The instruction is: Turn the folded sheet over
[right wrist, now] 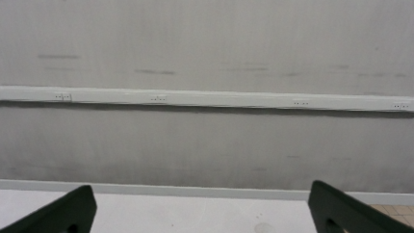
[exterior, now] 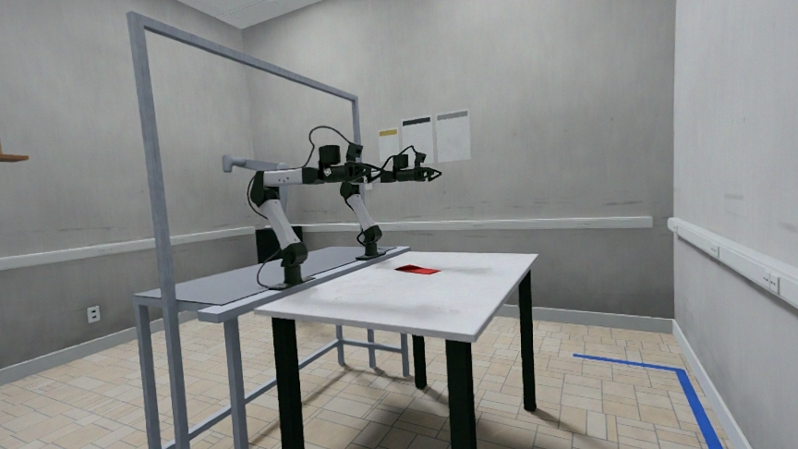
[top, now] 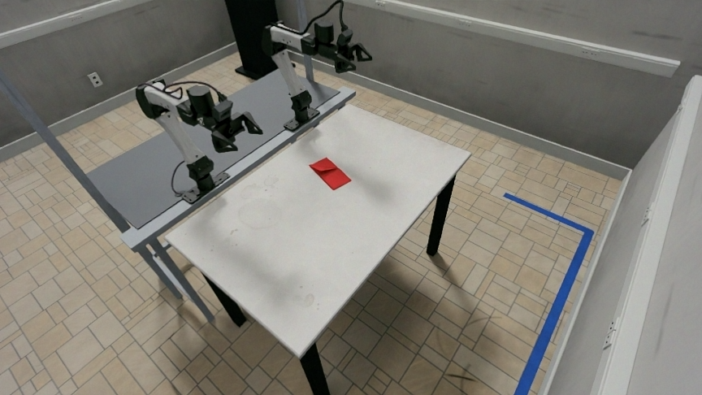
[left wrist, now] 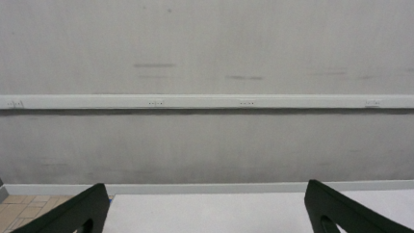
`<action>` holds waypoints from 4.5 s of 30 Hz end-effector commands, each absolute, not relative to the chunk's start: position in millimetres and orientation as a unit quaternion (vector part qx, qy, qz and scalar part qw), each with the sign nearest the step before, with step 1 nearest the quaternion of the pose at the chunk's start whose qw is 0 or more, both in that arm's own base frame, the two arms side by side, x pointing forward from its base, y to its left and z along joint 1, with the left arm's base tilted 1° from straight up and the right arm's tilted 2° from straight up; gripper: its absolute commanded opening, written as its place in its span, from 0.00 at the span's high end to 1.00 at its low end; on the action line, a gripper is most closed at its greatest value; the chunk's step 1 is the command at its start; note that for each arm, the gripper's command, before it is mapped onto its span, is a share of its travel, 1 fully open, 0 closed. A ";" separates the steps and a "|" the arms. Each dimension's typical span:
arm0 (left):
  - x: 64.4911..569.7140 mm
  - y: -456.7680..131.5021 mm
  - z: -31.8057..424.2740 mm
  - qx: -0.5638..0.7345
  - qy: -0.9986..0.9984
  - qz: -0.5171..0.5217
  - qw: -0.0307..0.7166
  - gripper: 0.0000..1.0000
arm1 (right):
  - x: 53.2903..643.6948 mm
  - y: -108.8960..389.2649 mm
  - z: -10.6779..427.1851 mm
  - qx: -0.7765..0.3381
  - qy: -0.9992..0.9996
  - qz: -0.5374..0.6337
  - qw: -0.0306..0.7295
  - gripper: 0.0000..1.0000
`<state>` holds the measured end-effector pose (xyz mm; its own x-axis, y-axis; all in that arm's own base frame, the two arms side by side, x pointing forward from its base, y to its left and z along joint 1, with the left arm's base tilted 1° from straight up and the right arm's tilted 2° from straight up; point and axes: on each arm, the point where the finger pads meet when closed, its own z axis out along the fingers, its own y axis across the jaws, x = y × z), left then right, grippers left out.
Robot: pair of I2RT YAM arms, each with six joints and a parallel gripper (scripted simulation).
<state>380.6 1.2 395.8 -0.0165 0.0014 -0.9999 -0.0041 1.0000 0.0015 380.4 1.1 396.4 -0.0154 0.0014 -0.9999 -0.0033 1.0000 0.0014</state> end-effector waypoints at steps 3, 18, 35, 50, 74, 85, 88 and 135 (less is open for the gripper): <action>378.8 0.0 402.1 0.000 0.707 0.000 0.707 0.00 | 378.8 0.0 402.1 0.000 0.707 0.000 0.707 0.00; 378.8 0.0 402.1 0.000 0.707 0.000 0.707 0.00 | 378.8 0.0 402.1 0.000 0.707 0.000 0.707 0.00; 355.2 -63.0 245.4 0.010 0.874 -0.190 0.448 0.90 | 346.8 117.0 277.1 -0.155 0.859 0.036 0.487 0.00; 345.8 -94.7 96.5 -0.013 0.950 -0.272 0.152 0.90 | 317.5 258.2 169.5 -0.327 0.905 0.099 0.253 0.00; 376.0 -136.0 -8.6 -0.006 0.933 -0.361 0.012 0.90 | 322.5 289.6 146.5 -0.353 0.905 0.101 0.216 0.00; 364.0 -142.9 -26.3 -0.011 0.935 -0.354 -0.007 0.90 | 322.5 289.6 146.5 -0.353 0.905 0.101 0.216 0.00; 363.7 -145.4 -29.9 -0.011 0.935 -0.354 -0.007 0.90 | 322.5 289.6 146.5 -0.353 0.905 0.101 0.216 0.00; 368.1 -142.2 -20.8 -0.006 0.933 -0.359 0.005 0.90 | 343.9 299.7 36.9 0.127 0.879 0.454 0.072 0.69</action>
<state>369.8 -142.6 -10.2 -0.9998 -0.0182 -0.0085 -0.0074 0.7267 -0.6869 332.0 284.9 31.1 -0.9813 0.1914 -0.0213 0.1188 0.6887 0.7152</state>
